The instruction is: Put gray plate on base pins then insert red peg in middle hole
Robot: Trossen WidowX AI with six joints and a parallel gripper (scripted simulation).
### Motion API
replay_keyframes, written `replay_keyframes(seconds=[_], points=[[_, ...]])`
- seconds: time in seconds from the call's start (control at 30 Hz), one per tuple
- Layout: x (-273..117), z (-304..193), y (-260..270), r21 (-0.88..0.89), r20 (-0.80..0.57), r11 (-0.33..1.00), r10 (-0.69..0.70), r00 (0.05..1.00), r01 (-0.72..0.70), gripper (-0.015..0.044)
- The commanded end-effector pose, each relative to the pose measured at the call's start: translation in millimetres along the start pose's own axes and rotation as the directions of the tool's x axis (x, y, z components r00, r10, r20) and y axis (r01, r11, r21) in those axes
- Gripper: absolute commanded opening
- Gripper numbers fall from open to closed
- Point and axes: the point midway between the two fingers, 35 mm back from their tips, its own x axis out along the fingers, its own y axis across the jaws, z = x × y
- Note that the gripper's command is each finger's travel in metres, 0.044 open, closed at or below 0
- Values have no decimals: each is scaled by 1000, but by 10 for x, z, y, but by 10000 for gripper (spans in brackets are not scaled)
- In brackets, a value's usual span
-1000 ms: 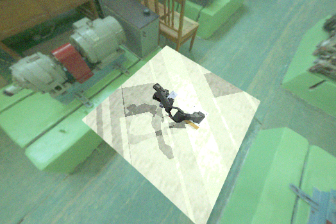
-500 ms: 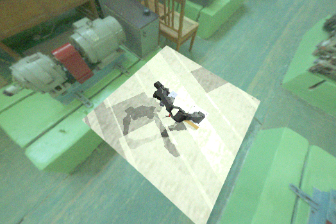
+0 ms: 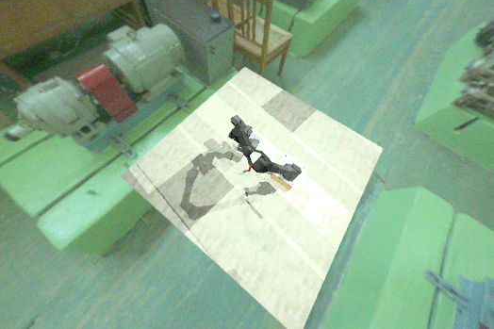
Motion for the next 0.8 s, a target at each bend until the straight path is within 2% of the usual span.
replay_keyframes(seconds=[0.0,0.77], points=[[58,155,-11,37,4,999,-1,1000,1,0],[385,820,-136,187,5,982,-1,1000,0,0]])
